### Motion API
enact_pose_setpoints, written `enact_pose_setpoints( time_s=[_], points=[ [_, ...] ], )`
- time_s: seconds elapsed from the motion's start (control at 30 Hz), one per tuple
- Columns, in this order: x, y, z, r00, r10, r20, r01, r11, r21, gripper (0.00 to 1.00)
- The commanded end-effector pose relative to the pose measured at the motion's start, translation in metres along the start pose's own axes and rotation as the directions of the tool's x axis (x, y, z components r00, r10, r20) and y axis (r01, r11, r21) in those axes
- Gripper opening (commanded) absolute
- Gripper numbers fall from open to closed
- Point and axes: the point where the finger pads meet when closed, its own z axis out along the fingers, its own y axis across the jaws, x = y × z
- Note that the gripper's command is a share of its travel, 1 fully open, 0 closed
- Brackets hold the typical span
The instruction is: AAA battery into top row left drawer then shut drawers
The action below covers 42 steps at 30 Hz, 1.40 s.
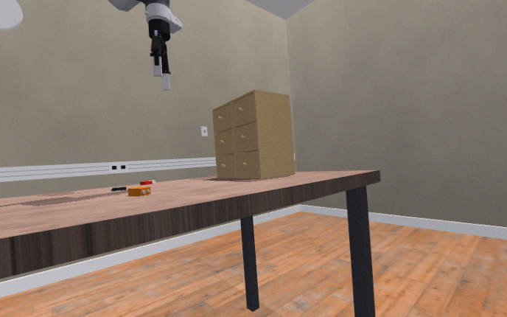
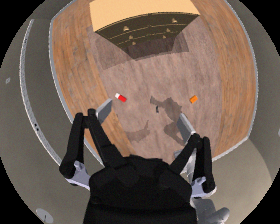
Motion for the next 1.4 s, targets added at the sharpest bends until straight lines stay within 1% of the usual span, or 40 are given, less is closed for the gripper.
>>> enact_pose_setpoints(
  time_s=[0.0,0.4,0.97,1.37],
  points=[
    [0.0015,0.0004,0.0005,0.994,-0.106,0.000,0.106,0.994,0.001,1.00],
    [0.0018,0.0001,0.0003,0.975,-0.224,-0.001,0.224,0.975,0.001,1.00],
    [0.0020,-0.0001,-0.0001,0.943,-0.334,-0.002,0.334,0.943,0.002,1.00],
    [0.0021,-0.0002,-0.0002,0.923,-0.385,-0.003,0.385,0.923,0.002,1.00]
  ],
)
